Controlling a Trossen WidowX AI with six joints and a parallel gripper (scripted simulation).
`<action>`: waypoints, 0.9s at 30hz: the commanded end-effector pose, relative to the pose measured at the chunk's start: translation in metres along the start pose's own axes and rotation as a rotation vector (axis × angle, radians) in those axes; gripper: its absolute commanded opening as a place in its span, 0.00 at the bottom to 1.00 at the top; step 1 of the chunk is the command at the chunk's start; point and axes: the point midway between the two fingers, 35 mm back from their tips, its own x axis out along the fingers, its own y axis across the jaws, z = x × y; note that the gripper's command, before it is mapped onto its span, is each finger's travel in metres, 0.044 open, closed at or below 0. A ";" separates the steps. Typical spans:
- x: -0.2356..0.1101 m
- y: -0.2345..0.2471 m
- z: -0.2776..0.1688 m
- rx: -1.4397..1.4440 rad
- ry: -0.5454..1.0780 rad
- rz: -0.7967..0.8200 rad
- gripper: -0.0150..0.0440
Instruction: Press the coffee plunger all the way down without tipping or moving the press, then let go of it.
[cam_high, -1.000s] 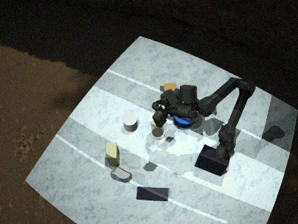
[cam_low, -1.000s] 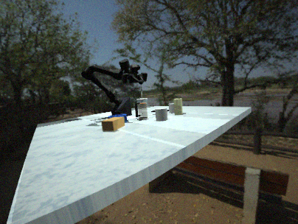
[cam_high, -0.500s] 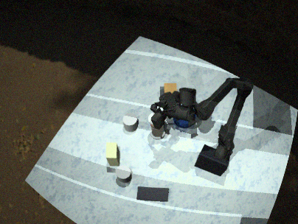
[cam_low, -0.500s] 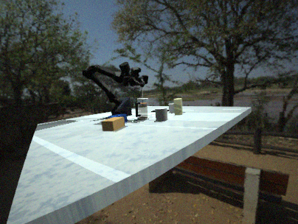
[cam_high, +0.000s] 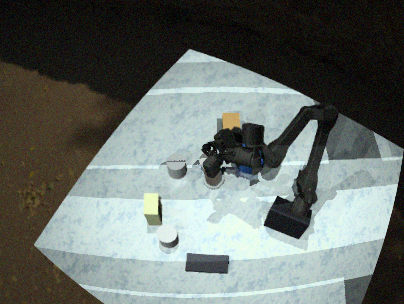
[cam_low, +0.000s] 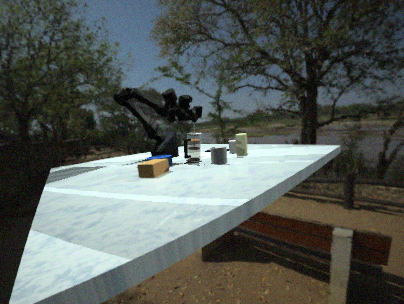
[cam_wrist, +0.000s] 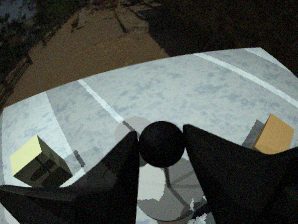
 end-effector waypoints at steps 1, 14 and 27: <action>0.009 -0.003 -0.035 -0.053 0.080 -0.014 0.45; 0.019 0.000 -0.034 -0.053 0.078 -0.016 0.45; 0.020 0.002 -0.032 -0.053 0.078 -0.016 0.45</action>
